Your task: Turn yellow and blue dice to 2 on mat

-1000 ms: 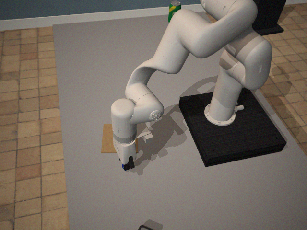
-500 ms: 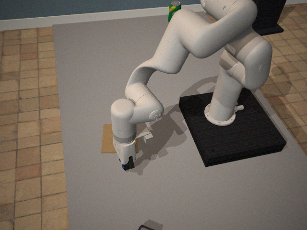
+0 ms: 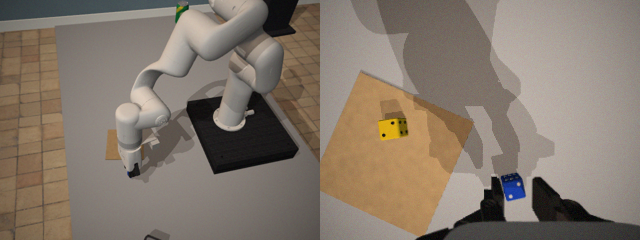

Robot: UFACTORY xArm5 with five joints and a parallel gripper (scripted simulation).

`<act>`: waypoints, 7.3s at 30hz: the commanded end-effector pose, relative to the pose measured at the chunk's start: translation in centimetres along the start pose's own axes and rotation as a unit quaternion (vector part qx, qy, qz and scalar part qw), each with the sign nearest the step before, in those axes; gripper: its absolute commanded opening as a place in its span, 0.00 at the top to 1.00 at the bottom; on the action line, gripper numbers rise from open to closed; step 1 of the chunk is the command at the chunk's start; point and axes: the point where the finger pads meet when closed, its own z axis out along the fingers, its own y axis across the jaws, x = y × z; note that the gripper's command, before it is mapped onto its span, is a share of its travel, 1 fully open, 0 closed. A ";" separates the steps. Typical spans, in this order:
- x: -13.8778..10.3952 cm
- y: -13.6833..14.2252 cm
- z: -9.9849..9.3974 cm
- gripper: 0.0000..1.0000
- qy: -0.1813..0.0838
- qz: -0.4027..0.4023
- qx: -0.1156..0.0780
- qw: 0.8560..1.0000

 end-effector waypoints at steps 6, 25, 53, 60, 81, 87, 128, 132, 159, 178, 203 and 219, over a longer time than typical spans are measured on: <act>-0.1 0.0 -0.1 0.64 -0.002 0.000 0.000 1.000; -0.1 0.0 0.9 0.64 -0.002 0.000 0.000 1.000; -0.1 0.0 2.3 0.64 -0.002 0.000 0.000 1.000; -0.1 0.0 2.3 0.64 -0.002 0.000 0.000 1.000; -0.1 0.0 2.3 0.85 -0.002 0.000 0.000 1.000; -0.1 0.0 2.3 0.85 -0.002 0.000 0.000 1.000; -0.1 0.1 -5.0 0.85 -0.002 0.000 0.000 1.000; -0.1 0.1 -7.1 0.85 -0.002 0.000 0.000 1.000; -0.2 -12.7 -8.3 0.85 -0.004 0.095 -0.001 0.995; 0.0 -13.8 -8.2 0.85 -0.004 0.103 -0.001 0.995; -0.1 -13.9 0.5 0.85 -0.004 0.103 -0.001 0.995; -0.1 -13.9 1.2 0.85 -0.004 0.103 -0.001 0.995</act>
